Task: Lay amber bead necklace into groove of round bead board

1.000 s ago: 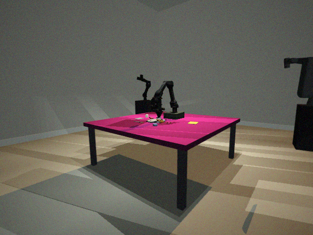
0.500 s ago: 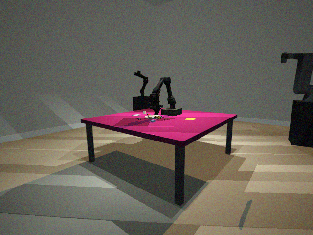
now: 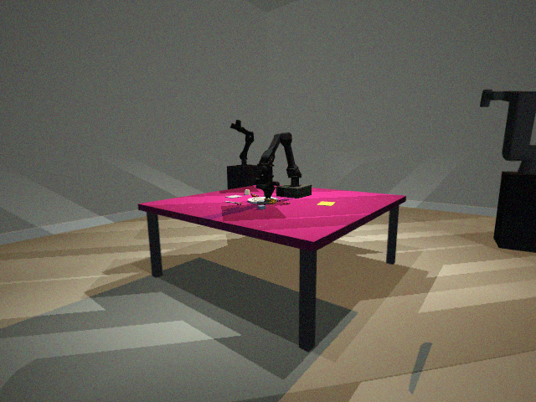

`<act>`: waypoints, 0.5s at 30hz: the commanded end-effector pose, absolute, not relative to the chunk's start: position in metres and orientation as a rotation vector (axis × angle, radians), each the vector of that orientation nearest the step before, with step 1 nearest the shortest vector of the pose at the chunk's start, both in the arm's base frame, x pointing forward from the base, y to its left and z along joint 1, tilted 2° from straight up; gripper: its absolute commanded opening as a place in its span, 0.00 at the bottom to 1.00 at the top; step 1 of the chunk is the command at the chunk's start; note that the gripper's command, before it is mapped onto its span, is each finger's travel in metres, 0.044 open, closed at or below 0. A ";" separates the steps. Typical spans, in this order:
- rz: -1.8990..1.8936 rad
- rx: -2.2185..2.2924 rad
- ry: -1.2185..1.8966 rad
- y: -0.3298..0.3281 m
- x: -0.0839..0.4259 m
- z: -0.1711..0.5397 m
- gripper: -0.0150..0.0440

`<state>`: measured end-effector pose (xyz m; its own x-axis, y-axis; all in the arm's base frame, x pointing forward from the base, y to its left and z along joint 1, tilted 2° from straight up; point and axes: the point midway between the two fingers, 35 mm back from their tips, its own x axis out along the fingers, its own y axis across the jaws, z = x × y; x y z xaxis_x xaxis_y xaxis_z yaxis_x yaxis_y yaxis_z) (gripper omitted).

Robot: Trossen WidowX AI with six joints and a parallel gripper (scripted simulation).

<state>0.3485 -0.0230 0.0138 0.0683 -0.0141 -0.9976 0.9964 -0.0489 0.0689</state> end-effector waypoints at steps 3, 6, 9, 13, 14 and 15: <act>-1.207 1.271 1.122 -0.023 0.348 0.004 0.46; -1.209 1.271 1.122 -0.023 0.348 -0.001 0.46; -1.202 1.268 1.127 -0.023 0.348 0.003 0.44; -1.202 1.268 1.127 -0.023 0.348 0.003 0.39; -1.202 1.268 1.127 -0.023 0.348 0.003 0.38; -1.202 1.268 1.127 -0.023 0.348 0.003 0.37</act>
<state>0.3482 -0.0231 0.0022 0.0659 -0.0141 -0.9977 0.9965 -0.0502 0.0665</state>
